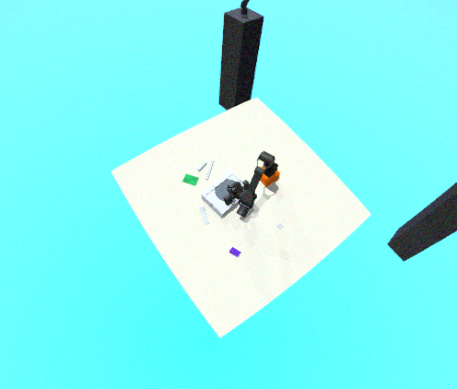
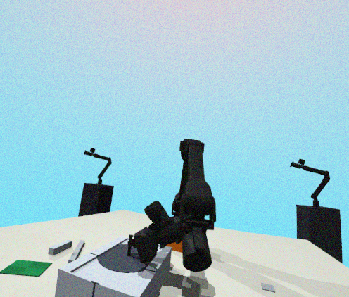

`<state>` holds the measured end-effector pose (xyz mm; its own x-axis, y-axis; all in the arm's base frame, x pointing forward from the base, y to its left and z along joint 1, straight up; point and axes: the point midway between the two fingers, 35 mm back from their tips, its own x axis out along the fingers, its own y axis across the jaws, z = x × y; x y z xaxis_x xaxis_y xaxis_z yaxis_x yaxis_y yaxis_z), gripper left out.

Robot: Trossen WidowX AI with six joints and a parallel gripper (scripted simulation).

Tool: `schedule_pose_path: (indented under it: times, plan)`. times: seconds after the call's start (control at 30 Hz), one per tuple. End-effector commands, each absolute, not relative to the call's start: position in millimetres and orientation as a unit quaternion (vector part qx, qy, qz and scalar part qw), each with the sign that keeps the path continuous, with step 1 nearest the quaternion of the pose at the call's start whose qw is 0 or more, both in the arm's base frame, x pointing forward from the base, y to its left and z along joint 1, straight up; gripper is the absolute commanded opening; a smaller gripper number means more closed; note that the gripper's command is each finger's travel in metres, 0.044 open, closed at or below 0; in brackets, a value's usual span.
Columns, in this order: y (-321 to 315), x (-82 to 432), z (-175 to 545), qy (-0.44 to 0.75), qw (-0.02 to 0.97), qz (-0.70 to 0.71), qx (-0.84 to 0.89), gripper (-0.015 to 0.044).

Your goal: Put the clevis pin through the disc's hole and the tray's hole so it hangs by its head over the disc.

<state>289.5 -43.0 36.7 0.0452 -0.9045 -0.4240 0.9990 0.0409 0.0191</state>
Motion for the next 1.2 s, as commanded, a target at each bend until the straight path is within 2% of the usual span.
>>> schedule_pose_path:
  times: [0.0, 1.17]
  plan:
    - [-42.7, 292.3, 36.4, 0.152, 0.705, -0.674, 0.158, 0.0]
    - [-41.1, 307.7, 36.9, 0.152, 0.706, -0.674, 0.158, 0.0]
